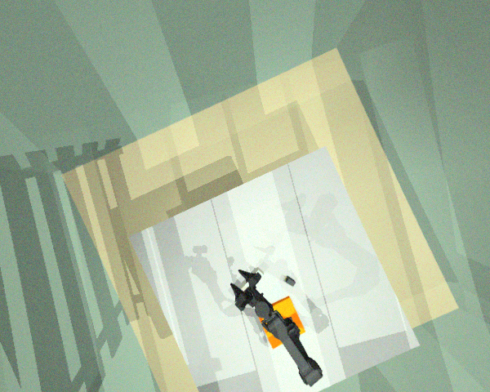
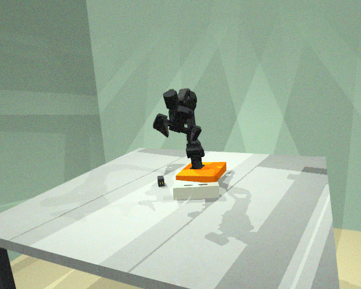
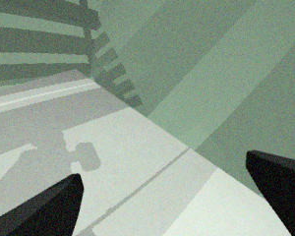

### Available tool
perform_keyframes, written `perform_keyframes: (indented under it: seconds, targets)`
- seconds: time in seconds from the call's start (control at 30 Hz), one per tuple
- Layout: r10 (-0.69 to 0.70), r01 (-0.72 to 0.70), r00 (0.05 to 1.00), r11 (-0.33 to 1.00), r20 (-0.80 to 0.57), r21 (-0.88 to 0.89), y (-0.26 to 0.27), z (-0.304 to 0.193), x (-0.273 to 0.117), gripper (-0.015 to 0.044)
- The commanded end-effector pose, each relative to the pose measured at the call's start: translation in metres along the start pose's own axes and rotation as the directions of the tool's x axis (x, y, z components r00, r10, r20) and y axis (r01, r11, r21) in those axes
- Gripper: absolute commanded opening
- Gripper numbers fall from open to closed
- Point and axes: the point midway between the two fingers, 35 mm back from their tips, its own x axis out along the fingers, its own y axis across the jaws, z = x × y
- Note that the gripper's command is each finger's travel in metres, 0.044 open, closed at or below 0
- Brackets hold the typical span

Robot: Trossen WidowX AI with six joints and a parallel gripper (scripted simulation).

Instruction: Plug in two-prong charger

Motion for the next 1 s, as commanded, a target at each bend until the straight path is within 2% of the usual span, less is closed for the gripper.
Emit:
perform_keyframes:
  seconds: [0.0,0.43,0.97]
  targets:
    - [-0.010,0.011,0.994,1.000,-0.108,0.007,-0.006,-0.034,-0.005,0.0440]
    - [0.010,0.017,0.899,0.998,-0.437,0.059,-0.013,-0.140,-0.035,0.0440]
    - [0.146,-0.020,0.658,0.984,-0.738,0.177,0.006,-0.247,-0.101,0.0440]
